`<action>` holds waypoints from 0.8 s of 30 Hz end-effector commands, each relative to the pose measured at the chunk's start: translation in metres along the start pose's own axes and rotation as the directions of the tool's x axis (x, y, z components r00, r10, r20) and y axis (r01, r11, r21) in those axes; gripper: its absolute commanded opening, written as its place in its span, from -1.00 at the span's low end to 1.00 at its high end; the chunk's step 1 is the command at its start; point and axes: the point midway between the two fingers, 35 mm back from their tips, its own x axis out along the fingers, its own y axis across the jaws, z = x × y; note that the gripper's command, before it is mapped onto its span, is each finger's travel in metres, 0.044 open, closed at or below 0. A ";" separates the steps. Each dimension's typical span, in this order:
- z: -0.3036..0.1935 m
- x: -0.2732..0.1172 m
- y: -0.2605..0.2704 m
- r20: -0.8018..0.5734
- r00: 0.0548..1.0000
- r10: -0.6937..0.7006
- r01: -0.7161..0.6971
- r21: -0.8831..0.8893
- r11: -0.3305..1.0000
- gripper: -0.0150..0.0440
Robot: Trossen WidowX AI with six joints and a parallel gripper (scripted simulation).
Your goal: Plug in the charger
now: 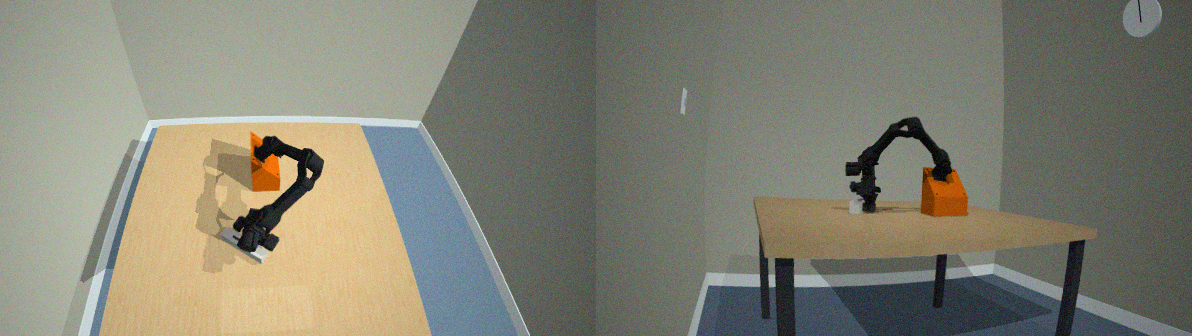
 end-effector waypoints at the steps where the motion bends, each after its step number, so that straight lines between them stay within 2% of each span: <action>1: 0.009 -0.001 0.002 0.020 1.000 -0.003 0.003 -0.020 1.000 -0.49; 24: 0.013 -0.001 0.002 0.021 1.000 -0.003 0.003 -0.020 1.000 -0.49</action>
